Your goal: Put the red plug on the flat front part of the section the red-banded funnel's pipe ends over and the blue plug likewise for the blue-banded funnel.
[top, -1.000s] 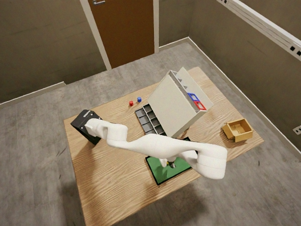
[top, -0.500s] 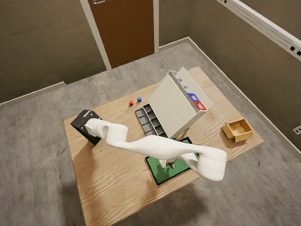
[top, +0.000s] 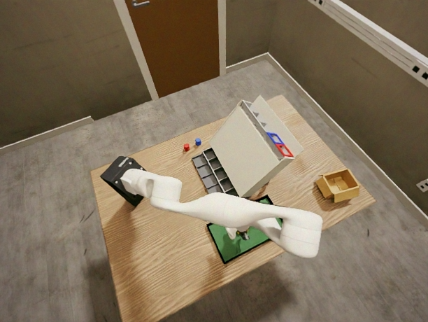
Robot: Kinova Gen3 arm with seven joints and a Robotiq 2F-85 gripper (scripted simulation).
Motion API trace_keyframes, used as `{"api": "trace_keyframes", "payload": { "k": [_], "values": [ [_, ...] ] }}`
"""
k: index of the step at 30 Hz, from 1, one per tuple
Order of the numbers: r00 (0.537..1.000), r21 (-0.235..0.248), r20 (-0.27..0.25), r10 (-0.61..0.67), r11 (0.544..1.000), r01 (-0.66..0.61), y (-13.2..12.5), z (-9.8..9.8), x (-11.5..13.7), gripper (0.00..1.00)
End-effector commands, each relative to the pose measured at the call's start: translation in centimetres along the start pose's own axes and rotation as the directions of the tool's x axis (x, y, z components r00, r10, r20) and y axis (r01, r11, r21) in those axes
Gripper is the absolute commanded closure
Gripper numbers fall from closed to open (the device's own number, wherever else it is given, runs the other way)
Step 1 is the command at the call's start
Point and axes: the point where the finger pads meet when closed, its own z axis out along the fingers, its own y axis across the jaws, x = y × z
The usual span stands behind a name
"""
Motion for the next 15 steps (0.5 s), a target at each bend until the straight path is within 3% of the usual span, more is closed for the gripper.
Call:
{"api": "trace_keyframes", "payload": {
  "k": [1,15],
  "values": [
    [1.000,0.000,0.001,0.000,1.000,0.000,-0.01,-0.04,-0.03,0.50],
    [1.000,0.000,0.001,0.000,1.000,0.000,-0.04,0.76,-0.01,0.50]
  ]
}}
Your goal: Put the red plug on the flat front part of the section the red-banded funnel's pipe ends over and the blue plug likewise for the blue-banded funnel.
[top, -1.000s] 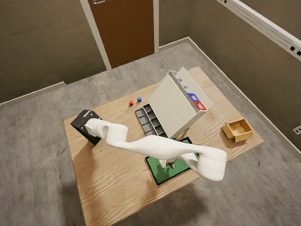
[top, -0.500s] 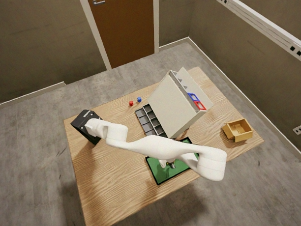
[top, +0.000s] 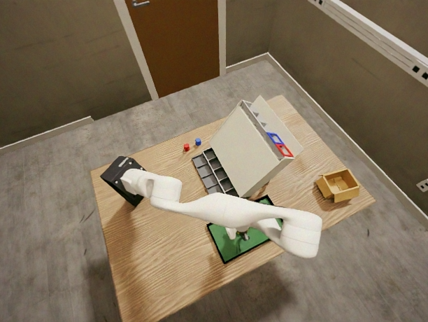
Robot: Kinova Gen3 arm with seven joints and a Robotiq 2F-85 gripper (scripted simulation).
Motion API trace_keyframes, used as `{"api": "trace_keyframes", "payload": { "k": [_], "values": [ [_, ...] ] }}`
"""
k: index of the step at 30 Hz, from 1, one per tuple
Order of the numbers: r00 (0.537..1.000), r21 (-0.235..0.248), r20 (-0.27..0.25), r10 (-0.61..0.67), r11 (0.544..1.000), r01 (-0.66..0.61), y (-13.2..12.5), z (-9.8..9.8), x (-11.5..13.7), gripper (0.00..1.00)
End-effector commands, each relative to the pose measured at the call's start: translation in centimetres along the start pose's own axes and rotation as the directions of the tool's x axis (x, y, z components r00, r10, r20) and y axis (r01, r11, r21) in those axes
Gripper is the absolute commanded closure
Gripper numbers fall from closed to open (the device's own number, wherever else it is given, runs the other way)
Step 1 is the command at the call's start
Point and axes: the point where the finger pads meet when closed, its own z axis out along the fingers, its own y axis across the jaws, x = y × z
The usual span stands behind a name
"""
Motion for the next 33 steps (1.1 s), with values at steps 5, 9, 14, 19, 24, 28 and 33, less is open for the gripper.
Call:
{"api": "trace_keyframes", "payload": {
  "k": [5,9,14,19,24,28,33],
  "values": [
    [1.000,0.000,0.000,0.000,1.000,0.000,0.0,0.1,0.0,0.50],
    [1.000,0.000,0.000,0.000,1.000,0.000,0.0,0.1,0.0,0.50],
    [1.000,0.000,0.000,0.000,1.000,0.000,0.0,0.8,-0.1,0.50],
    [1.000,0.000,0.000,0.000,1.000,0.000,0.0,0.8,-0.1,0.50],
    [1.000,0.000,0.000,0.000,1.000,0.000,0.0,0.8,-0.1,0.50],
    [1.000,0.000,0.000,0.000,1.000,0.000,0.0,0.8,-0.1,0.50],
    [1.000,0.000,0.001,0.000,1.000,0.000,-0.1,1.6,-0.1,0.50]
  ]
}}
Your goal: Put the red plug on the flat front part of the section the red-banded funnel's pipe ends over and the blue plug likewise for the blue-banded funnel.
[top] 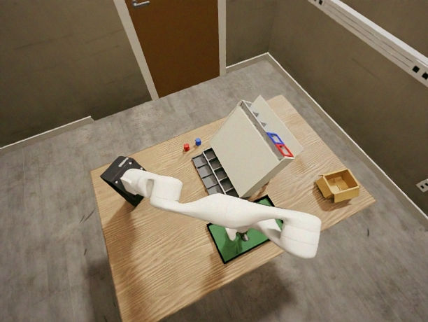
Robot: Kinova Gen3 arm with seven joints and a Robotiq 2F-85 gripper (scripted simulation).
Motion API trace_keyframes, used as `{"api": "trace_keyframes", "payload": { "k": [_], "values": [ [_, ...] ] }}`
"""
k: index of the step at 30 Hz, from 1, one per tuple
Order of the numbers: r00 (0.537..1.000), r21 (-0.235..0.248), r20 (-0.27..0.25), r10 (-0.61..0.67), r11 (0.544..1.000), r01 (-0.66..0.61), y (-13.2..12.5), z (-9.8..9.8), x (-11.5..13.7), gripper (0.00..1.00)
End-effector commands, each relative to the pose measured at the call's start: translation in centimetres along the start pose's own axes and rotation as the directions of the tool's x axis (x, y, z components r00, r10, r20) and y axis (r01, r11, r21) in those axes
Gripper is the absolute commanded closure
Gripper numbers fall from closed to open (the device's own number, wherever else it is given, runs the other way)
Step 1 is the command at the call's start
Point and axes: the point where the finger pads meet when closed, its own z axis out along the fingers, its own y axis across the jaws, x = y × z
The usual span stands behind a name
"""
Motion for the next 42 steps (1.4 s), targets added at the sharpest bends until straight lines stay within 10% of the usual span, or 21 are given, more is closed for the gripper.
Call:
{"api": "trace_keyframes", "payload": {
  "k": [1,12,13,42],
  "values": [
    [1.000,0.000,0.001,0.000,1.000,0.000,-0.02,0.08,-0.04,0.50],
    [1.000,0.000,0.001,0.000,1.000,0.000,-0.02,0.08,-0.04,0.50],
    [1.000,0.000,0.001,0.000,1.000,0.000,-0.02,0.08,-0.05,1.00],
    [1.000,0.000,0.002,0.000,1.000,0.000,-0.02,0.05,-0.06,1.00]
  ]
}}
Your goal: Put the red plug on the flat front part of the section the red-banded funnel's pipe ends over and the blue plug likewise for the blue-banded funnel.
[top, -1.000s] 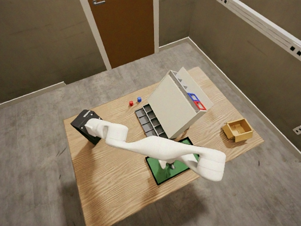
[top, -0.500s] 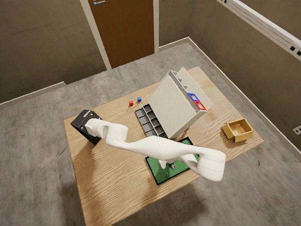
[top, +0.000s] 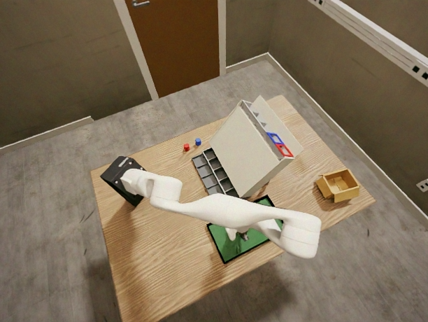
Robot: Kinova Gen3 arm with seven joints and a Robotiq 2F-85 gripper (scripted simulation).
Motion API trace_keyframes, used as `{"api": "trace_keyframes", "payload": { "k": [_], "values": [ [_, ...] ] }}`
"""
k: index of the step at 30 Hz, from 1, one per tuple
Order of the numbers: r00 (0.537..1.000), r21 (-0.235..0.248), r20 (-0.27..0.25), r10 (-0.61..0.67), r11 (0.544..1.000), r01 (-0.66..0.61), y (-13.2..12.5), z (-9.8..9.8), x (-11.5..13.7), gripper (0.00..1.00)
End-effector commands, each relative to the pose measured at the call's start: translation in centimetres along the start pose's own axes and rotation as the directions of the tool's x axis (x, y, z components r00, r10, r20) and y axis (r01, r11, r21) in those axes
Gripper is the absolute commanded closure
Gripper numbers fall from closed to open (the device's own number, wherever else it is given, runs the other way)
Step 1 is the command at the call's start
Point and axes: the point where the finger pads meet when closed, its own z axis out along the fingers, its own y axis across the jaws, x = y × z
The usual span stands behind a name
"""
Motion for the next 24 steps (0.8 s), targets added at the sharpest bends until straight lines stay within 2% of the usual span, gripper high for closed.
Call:
{"api": "trace_keyframes", "payload": {
  "k": [1,4,5,7,9,14,24],
  "values": [
    [1.000,0.000,0.001,0.000,1.000,0.000,0.0,0.0,0.0,1.00],
    [1.000,0.000,0.001,0.000,1.000,0.000,0.0,0.0,0.0,1.00],
    [1.000,0.000,0.001,0.000,1.000,0.000,0.0,-7.0,0.0,1.00],
    [1.000,0.000,0.001,0.000,1.000,0.000,0.0,-7.4,-0.1,1.00],
    [1.000,0.000,0.001,0.000,1.000,0.000,0.0,-8.5,-0.1,1.00],
    [1.000,0.000,0.001,0.000,1.000,0.000,0.1,-13.4,0.0,1.00],
    [1.000,-0.001,0.000,0.001,1.000,-0.001,0.0,-13.5,-0.1,1.00]
  ]
}}
